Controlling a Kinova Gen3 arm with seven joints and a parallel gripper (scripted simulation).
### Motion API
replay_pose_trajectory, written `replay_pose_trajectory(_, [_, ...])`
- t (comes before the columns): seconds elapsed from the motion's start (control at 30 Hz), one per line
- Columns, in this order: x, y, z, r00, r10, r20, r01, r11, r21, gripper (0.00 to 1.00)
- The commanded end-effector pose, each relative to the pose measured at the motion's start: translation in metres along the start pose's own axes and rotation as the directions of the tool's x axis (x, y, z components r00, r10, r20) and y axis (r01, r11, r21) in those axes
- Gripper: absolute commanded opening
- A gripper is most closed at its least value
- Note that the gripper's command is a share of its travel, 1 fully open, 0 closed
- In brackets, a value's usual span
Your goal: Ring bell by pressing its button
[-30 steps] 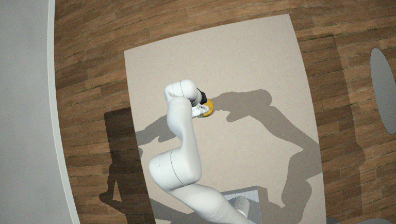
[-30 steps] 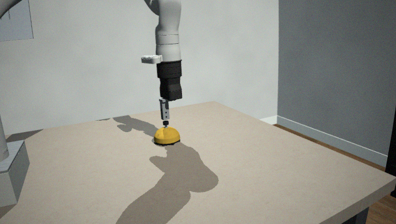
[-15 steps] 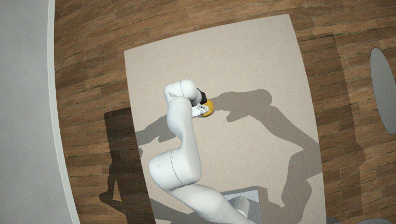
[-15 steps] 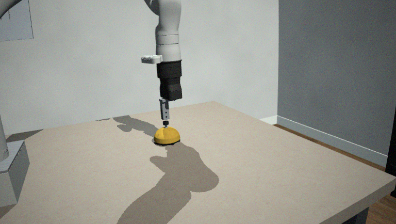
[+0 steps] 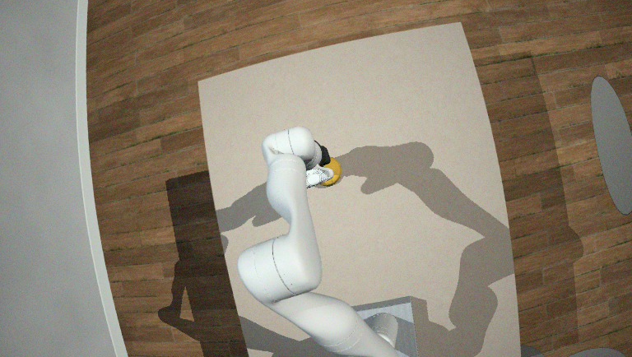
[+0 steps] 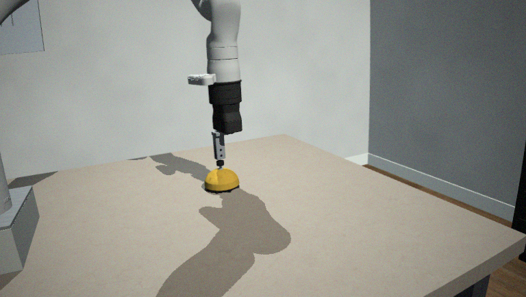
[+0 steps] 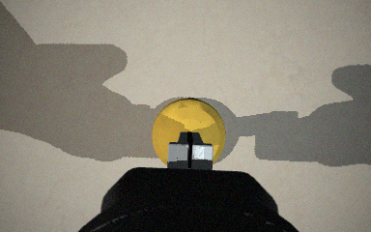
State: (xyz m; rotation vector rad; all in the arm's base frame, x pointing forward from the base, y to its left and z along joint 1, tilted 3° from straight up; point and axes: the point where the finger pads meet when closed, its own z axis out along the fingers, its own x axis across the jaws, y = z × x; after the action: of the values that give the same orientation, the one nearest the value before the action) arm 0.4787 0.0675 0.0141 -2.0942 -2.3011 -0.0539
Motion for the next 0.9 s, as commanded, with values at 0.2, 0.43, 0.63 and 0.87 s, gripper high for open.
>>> replay_pose_trajectory(0.2, [-0.0001,0.0000,0.0068,1.000,0.000,0.000,0.000,1.000,0.000,0.17])
replay_pose_trajectory(0.43, [-0.0001,0.0000,0.0074,1.000,0.000,0.000,0.000,1.000,0.000,0.17])
replay_pose_trajectory(0.63, [-0.0001,0.0000,0.0074,1.000,0.000,0.000,0.000,1.000,0.000,0.17])
replay_pose_trajectory(0.87, [-0.0001,0.0000,0.0074,1.000,0.000,0.000,0.000,1.000,0.000,0.17])
